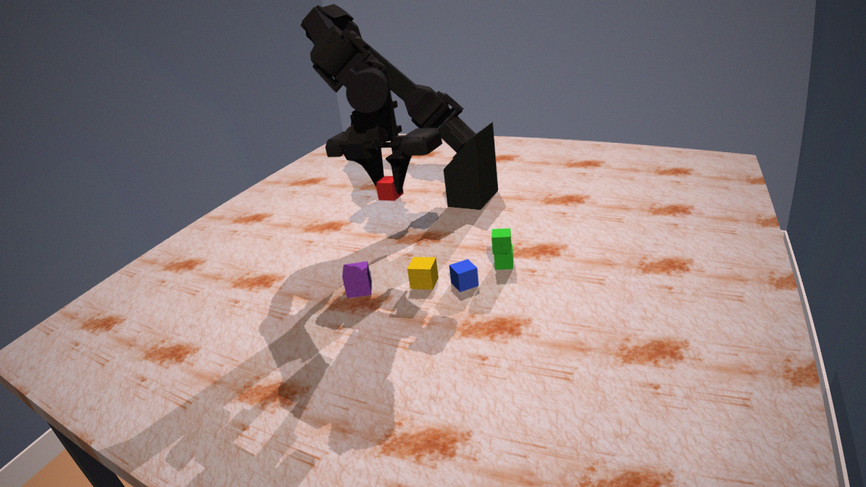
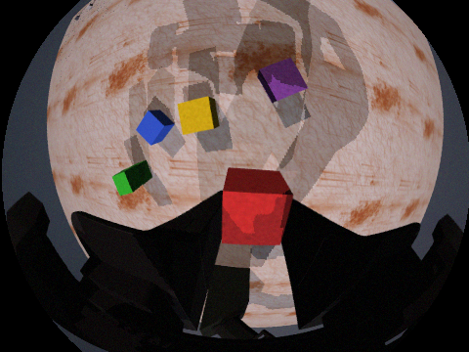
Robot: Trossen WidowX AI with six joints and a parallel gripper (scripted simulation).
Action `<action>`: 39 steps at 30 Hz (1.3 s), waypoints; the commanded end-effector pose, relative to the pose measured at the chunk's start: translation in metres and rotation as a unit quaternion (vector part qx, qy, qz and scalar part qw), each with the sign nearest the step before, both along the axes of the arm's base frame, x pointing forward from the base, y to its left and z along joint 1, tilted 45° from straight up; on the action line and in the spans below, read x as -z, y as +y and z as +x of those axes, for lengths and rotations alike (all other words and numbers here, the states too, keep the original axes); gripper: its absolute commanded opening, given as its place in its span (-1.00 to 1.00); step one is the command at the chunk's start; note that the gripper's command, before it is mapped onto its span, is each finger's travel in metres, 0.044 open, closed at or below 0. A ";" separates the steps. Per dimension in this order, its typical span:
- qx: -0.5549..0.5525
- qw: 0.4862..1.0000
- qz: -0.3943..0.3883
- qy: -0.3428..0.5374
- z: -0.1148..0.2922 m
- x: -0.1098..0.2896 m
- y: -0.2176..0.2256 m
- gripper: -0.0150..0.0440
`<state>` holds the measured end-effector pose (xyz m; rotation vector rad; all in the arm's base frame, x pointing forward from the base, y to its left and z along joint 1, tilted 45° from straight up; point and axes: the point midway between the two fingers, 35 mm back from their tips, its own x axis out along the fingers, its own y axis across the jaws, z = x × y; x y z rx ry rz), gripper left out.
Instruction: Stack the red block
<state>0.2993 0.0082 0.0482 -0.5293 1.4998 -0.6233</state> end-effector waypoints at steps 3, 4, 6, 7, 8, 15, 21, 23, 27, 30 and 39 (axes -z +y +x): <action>0.003 1.000 0.004 -0.006 0.004 0.025 0.030 -0.49; 0.004 1.000 0.004 -0.006 0.004 0.030 0.034 -0.49; 0.005 1.000 0.003 -0.007 0.004 0.038 0.043 -0.49; 0.006 1.000 0.003 -0.007 0.003 0.043 0.048 -0.49; 0.007 1.000 0.003 -0.007 0.003 0.047 0.052 -0.49; 0.013 1.000 -0.003 -0.011 -0.007 0.080 0.082 -0.49; 0.018 1.000 -0.010 -0.015 -0.021 0.108 0.105 -0.49; 0.020 1.000 -0.012 -0.016 -0.025 0.117 0.112 -0.49; 0.022 0.999 -0.016 -0.018 -0.031 0.127 0.119 -0.49; 0.022 0.999 -0.016 -0.018 -0.031 0.128 0.119 -0.49; 0.022 0.999 -0.016 -0.018 -0.037 0.146 0.100 -0.49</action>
